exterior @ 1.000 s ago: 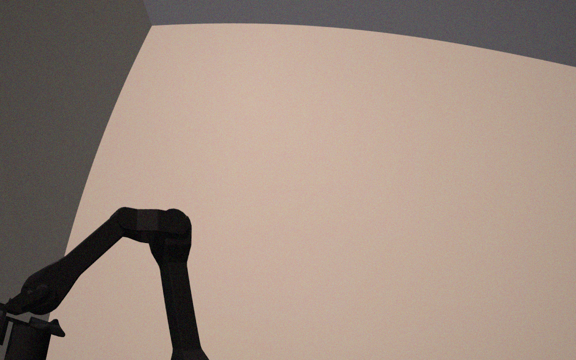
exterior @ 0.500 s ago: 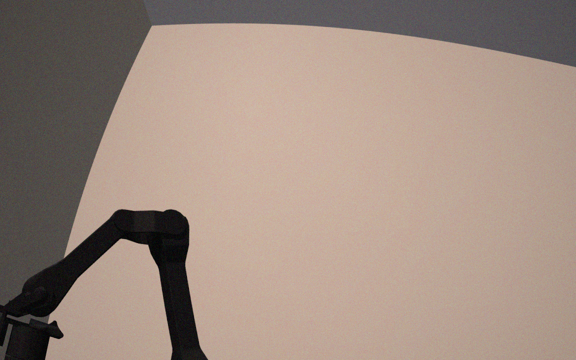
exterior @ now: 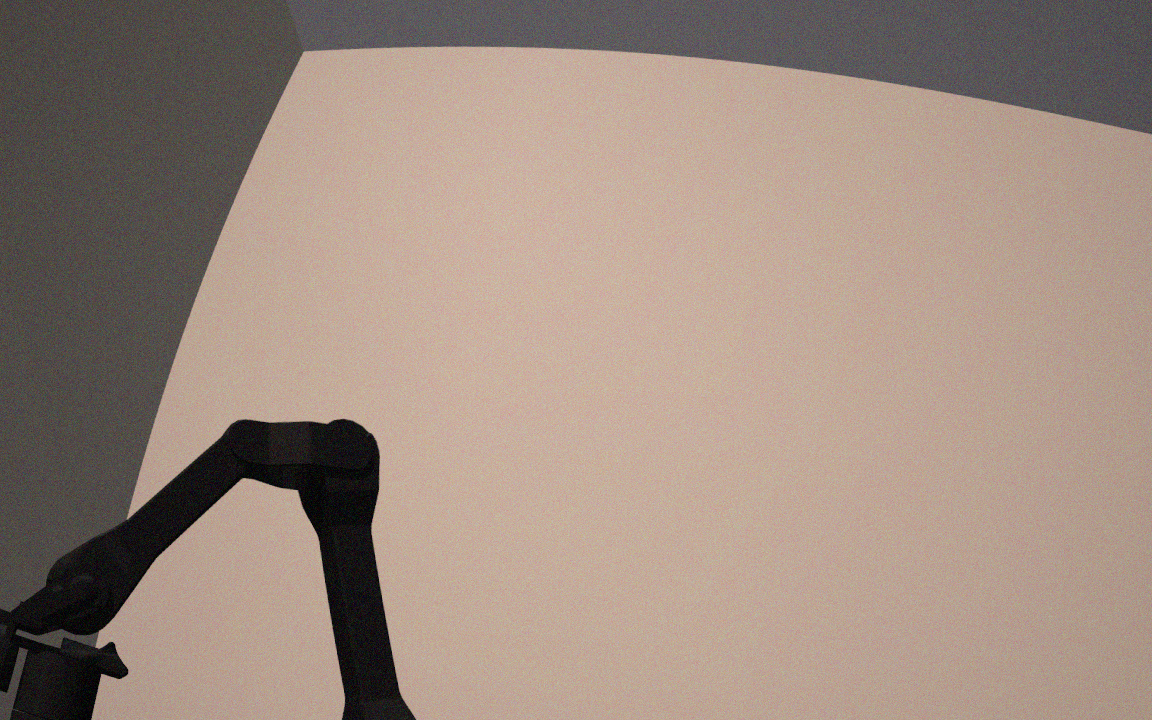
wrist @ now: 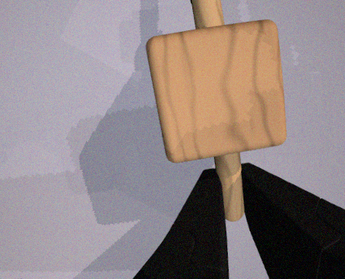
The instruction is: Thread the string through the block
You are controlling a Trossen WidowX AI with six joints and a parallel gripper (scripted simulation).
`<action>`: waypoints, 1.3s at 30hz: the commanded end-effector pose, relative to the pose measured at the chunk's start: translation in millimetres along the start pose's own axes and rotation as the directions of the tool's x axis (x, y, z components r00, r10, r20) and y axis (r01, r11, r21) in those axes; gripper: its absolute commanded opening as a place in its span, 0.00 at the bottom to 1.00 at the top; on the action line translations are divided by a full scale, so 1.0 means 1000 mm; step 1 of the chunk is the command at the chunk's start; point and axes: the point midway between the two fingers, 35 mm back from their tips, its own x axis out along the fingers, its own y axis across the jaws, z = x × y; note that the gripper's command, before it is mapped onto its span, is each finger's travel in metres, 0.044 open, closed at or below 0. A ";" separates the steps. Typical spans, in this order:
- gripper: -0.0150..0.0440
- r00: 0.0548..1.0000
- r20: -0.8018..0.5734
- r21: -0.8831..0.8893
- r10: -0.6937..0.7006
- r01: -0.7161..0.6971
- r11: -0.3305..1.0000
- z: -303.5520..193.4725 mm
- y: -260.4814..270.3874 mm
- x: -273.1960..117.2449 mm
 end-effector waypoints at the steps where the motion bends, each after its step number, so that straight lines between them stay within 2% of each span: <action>1: 0.25 1.000 0.005 -0.005 0.000 0.000 1.000 0.000 0.002 0.001; 14: 0.25 1.000 0.001 0.000 -0.006 0.006 1.000 -0.005 0.001 0.000; 39: 0.25 1.000 0.001 -0.002 -0.013 0.013 1.000 -0.043 0.004 -0.004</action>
